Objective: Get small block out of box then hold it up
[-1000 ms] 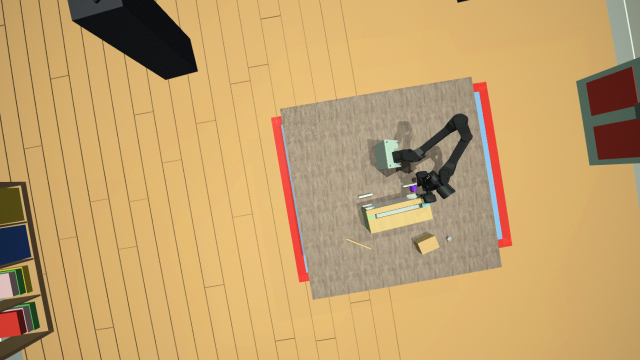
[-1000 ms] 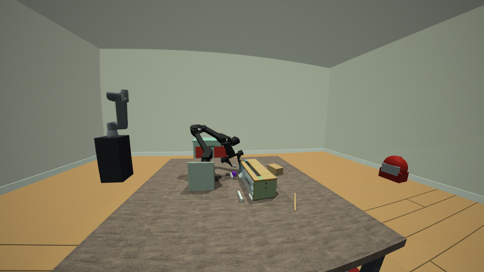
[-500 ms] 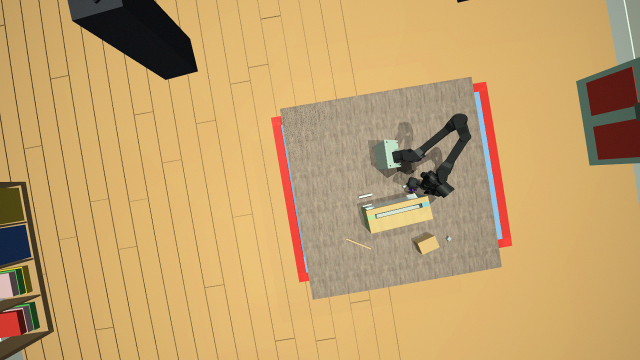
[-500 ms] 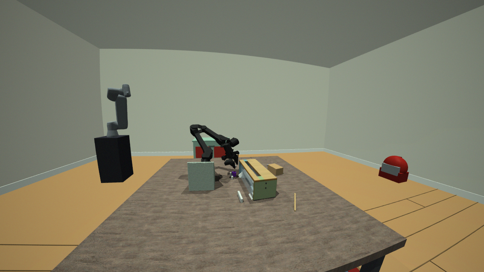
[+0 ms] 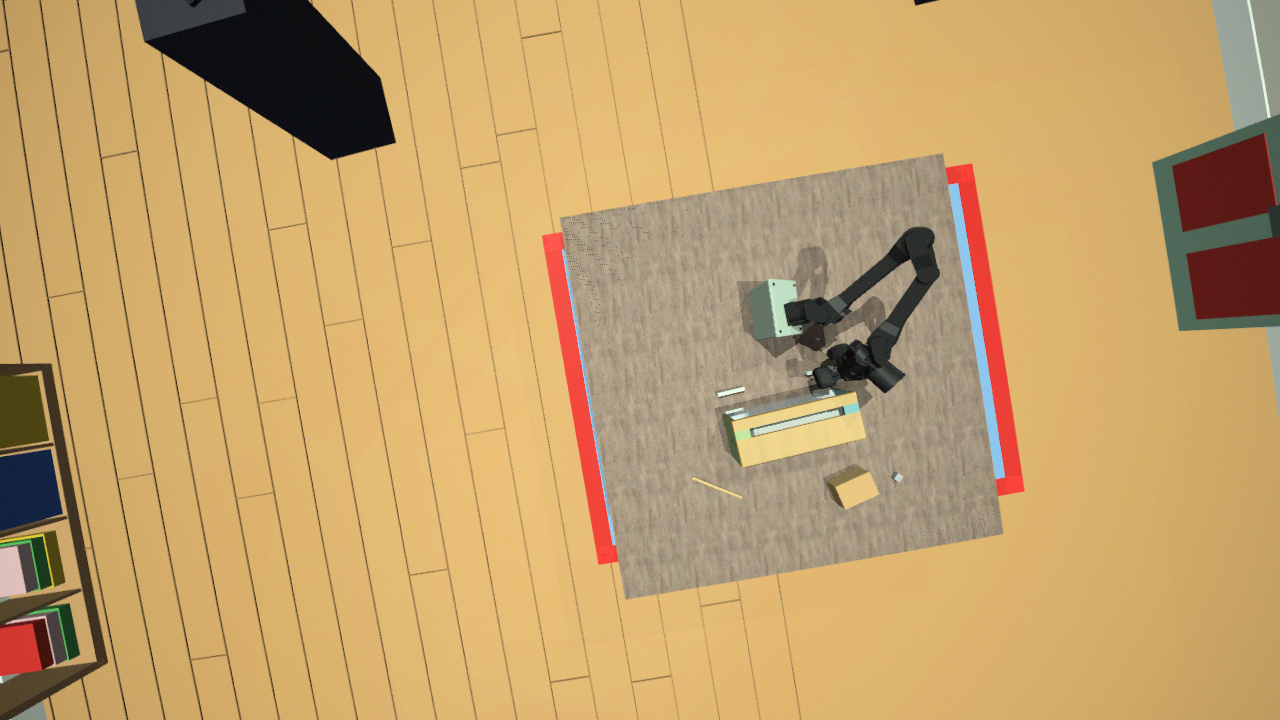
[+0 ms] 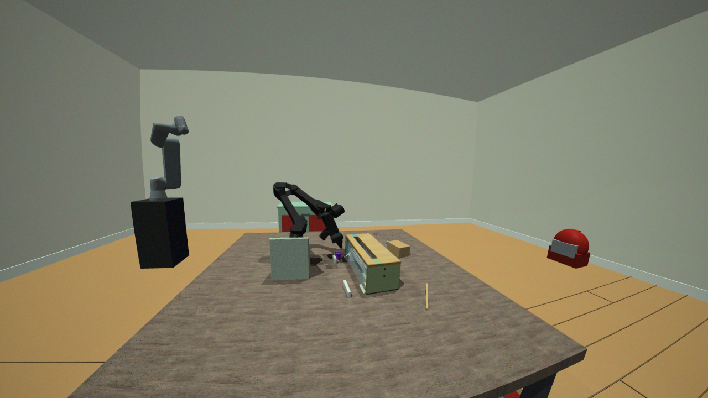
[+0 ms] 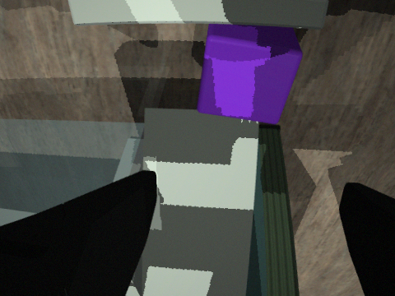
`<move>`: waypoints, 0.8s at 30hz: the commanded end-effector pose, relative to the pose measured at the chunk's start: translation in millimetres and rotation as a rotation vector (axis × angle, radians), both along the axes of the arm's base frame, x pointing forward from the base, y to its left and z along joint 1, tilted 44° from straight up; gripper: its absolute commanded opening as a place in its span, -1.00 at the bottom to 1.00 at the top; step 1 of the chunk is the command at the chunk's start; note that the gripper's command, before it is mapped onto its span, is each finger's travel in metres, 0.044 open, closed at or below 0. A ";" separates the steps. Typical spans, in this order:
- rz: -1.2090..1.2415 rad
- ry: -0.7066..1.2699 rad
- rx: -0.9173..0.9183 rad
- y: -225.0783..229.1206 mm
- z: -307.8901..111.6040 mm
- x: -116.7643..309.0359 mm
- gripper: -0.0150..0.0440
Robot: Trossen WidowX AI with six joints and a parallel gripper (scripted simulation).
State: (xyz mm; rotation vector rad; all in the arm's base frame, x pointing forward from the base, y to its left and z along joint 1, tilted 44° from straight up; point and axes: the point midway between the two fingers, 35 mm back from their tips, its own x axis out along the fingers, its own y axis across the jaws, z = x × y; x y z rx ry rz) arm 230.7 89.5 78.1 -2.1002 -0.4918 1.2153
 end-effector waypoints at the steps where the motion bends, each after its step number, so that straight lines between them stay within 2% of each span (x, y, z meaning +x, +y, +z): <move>1: 0.004 0.000 -0.010 1.5 -4.8 0.1 0.47; 24: 0.005 0.001 -0.012 26.0 -32.0 7.0 0.47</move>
